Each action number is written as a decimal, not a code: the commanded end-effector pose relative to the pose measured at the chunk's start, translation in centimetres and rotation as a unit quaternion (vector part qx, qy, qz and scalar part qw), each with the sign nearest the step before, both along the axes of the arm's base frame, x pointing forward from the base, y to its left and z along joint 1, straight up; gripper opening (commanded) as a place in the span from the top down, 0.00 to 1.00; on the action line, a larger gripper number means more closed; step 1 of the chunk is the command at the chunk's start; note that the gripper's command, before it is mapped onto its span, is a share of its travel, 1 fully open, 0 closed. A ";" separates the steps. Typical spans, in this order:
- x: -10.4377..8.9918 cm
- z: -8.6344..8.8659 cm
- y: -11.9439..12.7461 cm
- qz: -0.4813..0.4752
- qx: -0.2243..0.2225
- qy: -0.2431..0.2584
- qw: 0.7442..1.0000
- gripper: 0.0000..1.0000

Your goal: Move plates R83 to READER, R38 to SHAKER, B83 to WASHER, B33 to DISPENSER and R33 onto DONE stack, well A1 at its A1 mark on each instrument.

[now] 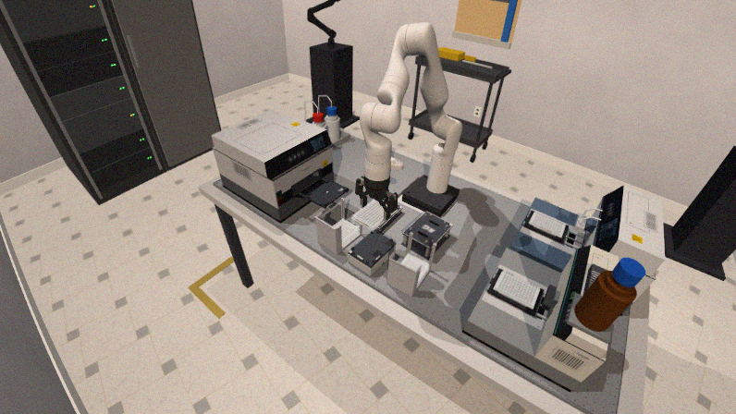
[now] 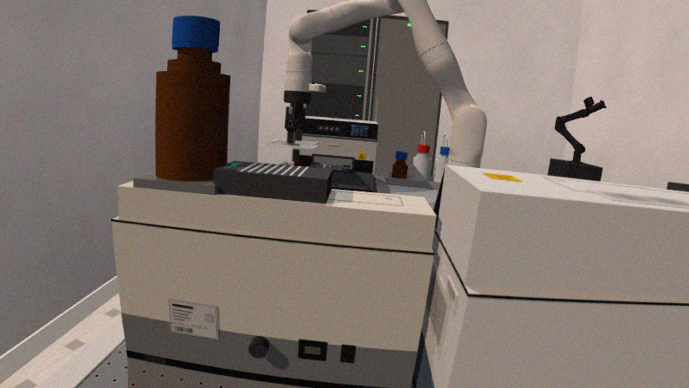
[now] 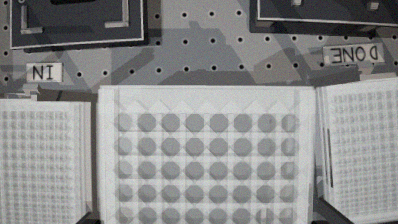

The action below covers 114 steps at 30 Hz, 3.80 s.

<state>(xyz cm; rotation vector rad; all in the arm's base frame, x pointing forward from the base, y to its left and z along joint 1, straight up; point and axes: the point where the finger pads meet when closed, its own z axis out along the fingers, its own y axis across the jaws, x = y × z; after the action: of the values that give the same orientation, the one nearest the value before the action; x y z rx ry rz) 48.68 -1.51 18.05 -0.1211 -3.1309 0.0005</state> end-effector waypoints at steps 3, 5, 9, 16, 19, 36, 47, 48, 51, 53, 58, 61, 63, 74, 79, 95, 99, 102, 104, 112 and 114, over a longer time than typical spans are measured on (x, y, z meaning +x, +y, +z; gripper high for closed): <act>-0.2 0.3 -1.4 -0.030 0.002 -0.004 1.000 0.06; -0.5 0.3 -2.0 -0.042 0.002 -0.004 0.999 0.06; -0.5 0.3 -2.2 -0.059 0.002 -0.004 0.998 0.06; -1.2 0.3 -4.1 -0.094 0.001 -0.004 0.996 0.06; -1.3 0.3 -4.4 -0.112 0.001 -0.003 0.994 0.06; -1.6 0.3 -5.3 -0.198 0.001 -0.004 0.980 0.06; -1.9 0.3 -6.3 -0.247 0.001 -0.004 0.969 0.06; -1.9 0.3 -6.3 -0.252 0.000 -0.004 0.968 0.06; -1.9 0.3 -6.3 -0.269 0.000 -0.004 0.963 0.06; -1.9 0.3 -6.3 -0.280 0.000 -0.003 0.960 0.06; -2.2 0.3 -7.2 -0.311 0.000 -0.004 0.950 0.06; -2.3 0.3 -7.5 -0.316 0.000 -0.003 0.949 0.06; -2.5 0.3 -8.1 -0.327 0.000 -0.003 0.945 0.06; -2.6 0.3 -8.4 -0.385 -0.001 -0.003 0.923 0.06; -2.6 0.3 -8.6 -0.400 -0.003 -0.003 0.917 0.06; -3.3 0.3 -10.6 -0.474 -0.001 -0.003 0.880 0.06; -3.3 0.3 -10.6 -0.495 -0.001 -0.003 0.869 0.06; -3.3 0.3 -10.6 -0.510 -0.002 -0.003 0.860 0.06; -3.6 0.3 -11.5 -0.522 -0.001 -0.003 0.853 0.06; -4.1 0.3 -13.0 -0.552 -0.001 -0.003 0.834 0.06; -4.0 0.3 -12.7 -0.559 -0.001 -0.003 0.829 0.06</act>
<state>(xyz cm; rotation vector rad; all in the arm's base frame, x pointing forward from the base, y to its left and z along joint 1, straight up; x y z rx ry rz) 44.55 -14.28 18.24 -1.8130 -2.5562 0.0058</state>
